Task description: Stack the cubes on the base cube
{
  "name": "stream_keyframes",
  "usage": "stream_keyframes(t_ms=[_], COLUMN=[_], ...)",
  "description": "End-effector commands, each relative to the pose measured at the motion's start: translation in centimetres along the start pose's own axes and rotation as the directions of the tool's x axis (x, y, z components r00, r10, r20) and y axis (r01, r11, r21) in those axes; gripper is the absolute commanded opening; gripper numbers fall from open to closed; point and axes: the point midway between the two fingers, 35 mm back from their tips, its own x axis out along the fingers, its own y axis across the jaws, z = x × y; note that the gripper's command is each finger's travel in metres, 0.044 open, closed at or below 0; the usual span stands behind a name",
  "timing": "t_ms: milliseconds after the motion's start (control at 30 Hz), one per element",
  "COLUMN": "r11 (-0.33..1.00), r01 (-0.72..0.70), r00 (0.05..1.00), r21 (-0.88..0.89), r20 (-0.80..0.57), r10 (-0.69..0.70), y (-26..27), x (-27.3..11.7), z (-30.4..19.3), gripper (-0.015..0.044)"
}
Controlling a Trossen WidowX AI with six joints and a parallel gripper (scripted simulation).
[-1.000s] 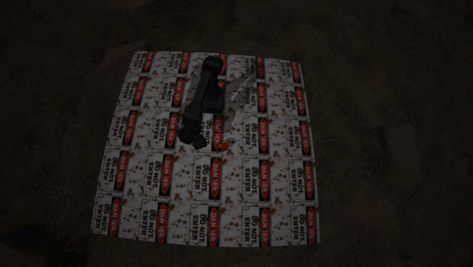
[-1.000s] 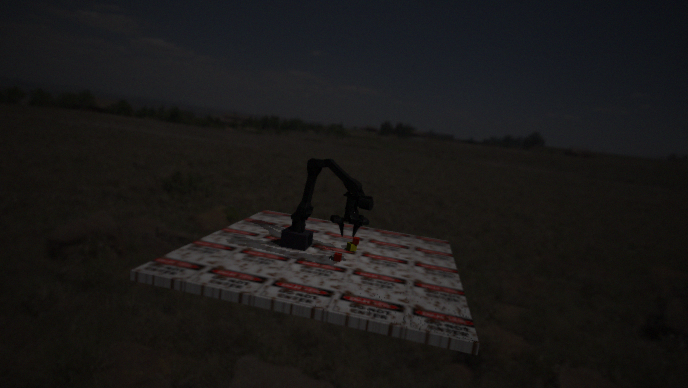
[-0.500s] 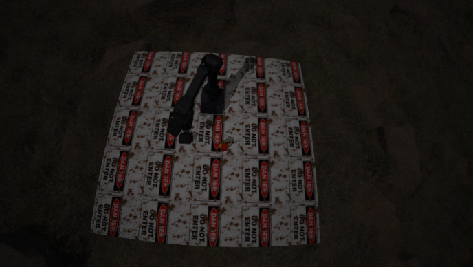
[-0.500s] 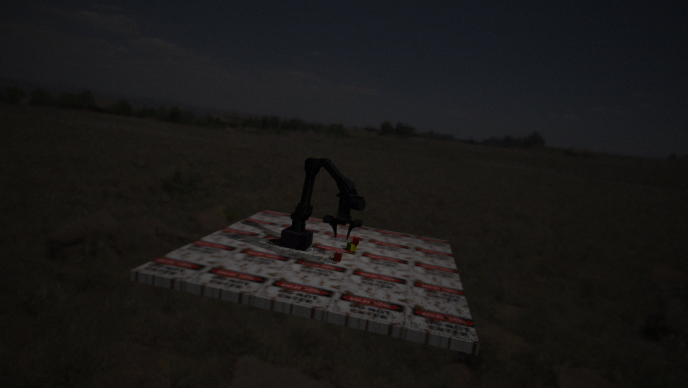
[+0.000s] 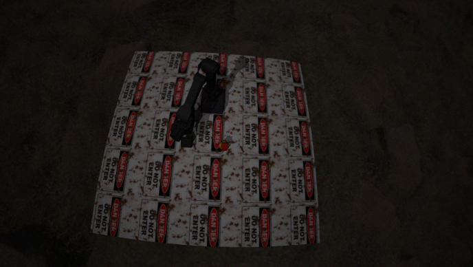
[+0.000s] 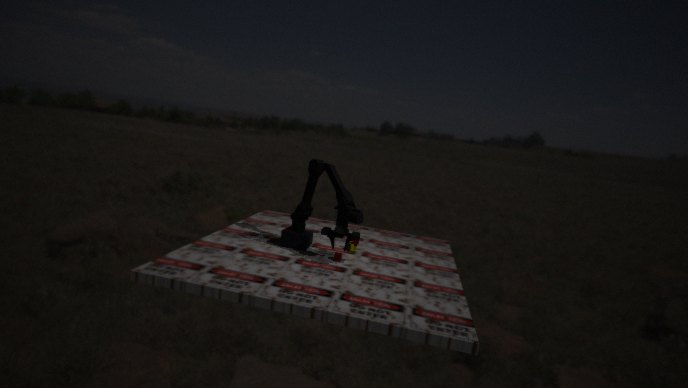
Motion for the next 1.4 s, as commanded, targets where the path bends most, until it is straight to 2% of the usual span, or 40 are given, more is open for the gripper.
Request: stream_keyframes(t_ms=[0, 667, 867, 1033, 1367], r11=[1.000, 1.000, 1.000, 1.000, 1.000], r01=[0.002, 0.003, 0.003, 0.002, 0.002], r00=[1.000, 1.000, 1.000, 1.000, 1.000], r21=[0.005, 0.005, 0.005, 0.005, 0.005], r20=[-0.004, -0.004, -0.004, -0.004, -0.004], r10=[-0.002, -0.002, -0.002, -0.002, -0.002], y=[0.0, -0.1, -0.1, 0.0, 0.4], x=[0.6, 3.6, 3.6, 3.4, 0.5], z=[-0.1, -0.1, -0.1, -0.1, 0.2], gripper=[0.0265, 0.0265, 0.0107, 0.0105, 0.0105])
